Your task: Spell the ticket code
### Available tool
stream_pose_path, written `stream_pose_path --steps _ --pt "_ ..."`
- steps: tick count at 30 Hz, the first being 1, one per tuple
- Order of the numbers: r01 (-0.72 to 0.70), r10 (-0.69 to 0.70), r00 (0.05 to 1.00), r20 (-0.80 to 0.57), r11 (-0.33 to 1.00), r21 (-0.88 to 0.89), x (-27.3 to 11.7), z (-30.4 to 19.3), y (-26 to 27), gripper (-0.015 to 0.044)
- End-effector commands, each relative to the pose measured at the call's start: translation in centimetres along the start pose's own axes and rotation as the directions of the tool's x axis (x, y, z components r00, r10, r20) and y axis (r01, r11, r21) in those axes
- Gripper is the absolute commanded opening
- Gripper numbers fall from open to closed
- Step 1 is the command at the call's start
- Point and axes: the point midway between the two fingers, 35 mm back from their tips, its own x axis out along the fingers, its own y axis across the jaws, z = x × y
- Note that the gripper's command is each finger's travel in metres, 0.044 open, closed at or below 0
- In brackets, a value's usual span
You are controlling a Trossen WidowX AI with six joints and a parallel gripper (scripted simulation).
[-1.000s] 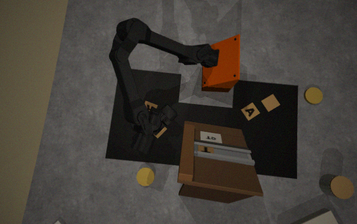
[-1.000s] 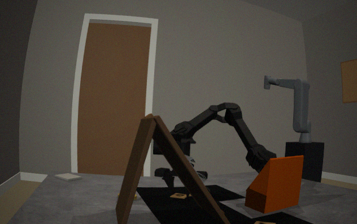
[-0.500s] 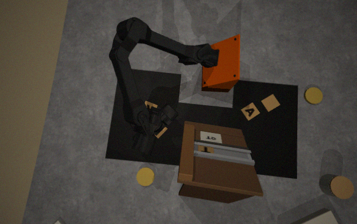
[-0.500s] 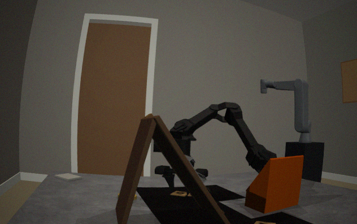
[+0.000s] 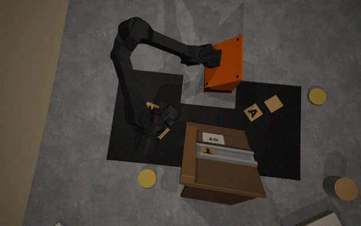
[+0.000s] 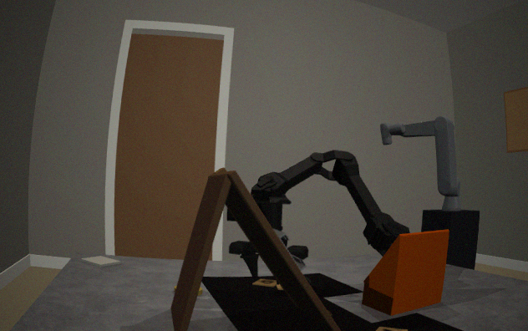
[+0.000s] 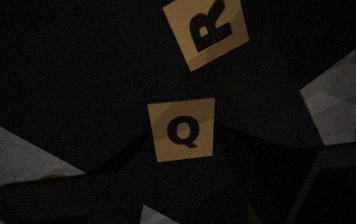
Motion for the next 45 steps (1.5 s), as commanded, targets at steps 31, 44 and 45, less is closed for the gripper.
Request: stream_pose_path --steps 31,44,45 --pt "-0.194 0.231 0.934 -0.273 0.969 0.155 -7.7 -3.9 5.2 0.0" --pt "-0.305 0.372 0.839 -0.396 0.926 0.224 -12.3 -7.2 7.6 0.0" --pt "-0.312 0.383 0.83 -0.405 0.922 0.23 -12.7 -7.5 7.7 0.0"
